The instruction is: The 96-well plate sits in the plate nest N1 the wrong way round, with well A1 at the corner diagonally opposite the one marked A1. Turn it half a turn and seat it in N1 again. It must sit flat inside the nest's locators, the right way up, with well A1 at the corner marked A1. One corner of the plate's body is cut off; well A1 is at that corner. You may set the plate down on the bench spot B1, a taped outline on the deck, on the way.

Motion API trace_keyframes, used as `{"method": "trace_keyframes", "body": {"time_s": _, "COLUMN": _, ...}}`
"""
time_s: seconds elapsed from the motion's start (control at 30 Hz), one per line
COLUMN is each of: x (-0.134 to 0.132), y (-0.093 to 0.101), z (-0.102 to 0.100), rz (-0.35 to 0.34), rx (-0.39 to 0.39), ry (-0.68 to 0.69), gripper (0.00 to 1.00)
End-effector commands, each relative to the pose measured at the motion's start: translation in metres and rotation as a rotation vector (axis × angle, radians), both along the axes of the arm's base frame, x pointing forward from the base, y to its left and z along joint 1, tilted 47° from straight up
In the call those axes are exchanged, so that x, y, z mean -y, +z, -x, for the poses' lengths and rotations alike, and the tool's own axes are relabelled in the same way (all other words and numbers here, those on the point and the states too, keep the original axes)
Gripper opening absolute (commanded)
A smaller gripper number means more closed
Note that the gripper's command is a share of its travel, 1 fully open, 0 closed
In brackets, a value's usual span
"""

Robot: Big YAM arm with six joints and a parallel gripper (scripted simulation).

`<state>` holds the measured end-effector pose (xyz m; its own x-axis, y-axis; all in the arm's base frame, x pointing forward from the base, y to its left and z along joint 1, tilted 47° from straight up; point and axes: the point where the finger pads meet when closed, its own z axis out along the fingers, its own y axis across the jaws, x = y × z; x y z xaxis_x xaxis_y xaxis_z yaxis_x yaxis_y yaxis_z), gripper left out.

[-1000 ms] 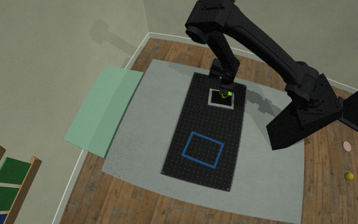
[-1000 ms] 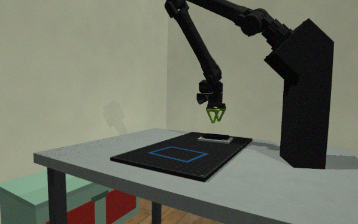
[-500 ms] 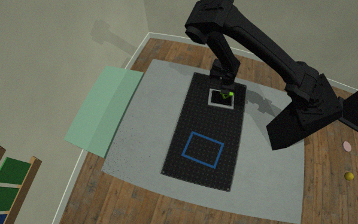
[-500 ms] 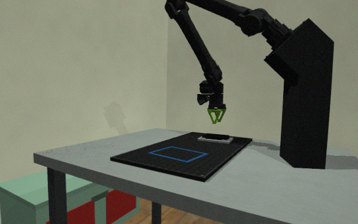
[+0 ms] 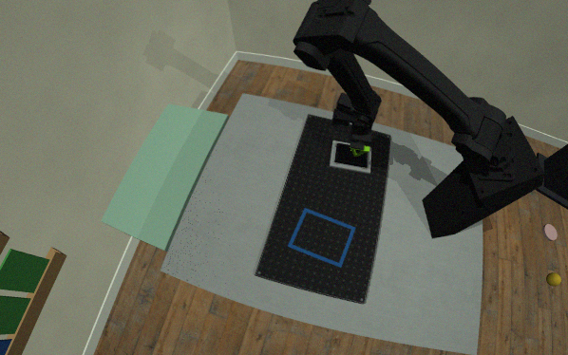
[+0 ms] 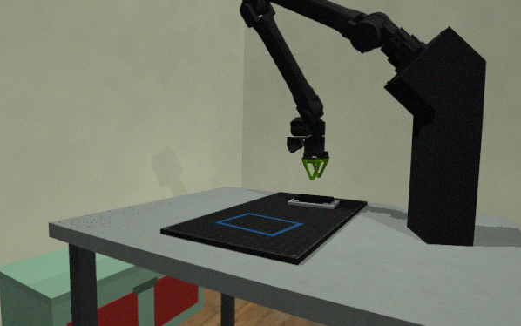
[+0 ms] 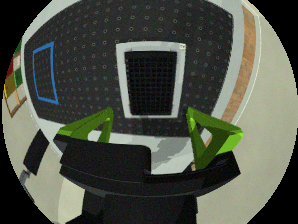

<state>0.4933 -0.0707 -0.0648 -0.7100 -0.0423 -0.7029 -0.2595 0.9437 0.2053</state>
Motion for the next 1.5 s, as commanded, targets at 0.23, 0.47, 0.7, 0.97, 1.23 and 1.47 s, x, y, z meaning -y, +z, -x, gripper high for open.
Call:
{"method": "trace_keyframes", "body": {"time_s": 0.23, "x": 0.009, "y": 0.013, "z": -0.007, "rz": 0.017, "rx": 0.035, "ry": -0.005, "gripper": 1.0}}
{"method": "trace_keyframes", "body": {"time_s": 0.47, "x": 0.009, "y": 0.013, "z": -0.007, "rz": 0.017, "rx": 0.035, "ry": -0.005, "gripper": 1.0}}
{"method": "trace_keyframes", "body": {"time_s": 0.7, "x": 0.003, "y": 0.002, "z": -0.007, "rz": 0.01, "rx": 0.02, "ry": 0.001, "gripper": 1.0}}
{"method": "trace_keyframes", "body": {"time_s": 0.97, "x": -0.007, "y": -0.007, "z": -0.013, "rz": 0.0, "rx": 0.011, "ry": 0.002, "gripper": 1.0}}
{"method": "trace_keyframes", "body": {"time_s": 1.23, "x": -0.011, "y": -0.016, "z": -0.021, "rz": 0.0, "rx": 0.011, "ry": 0.002, "gripper": 1.0}}
{"method": "trace_keyframes", "body": {"time_s": 1.47, "x": -0.014, "y": -0.022, "z": -0.027, "rz": 0.0, "rx": 0.011, "ry": 0.002, "gripper": 1.0}}
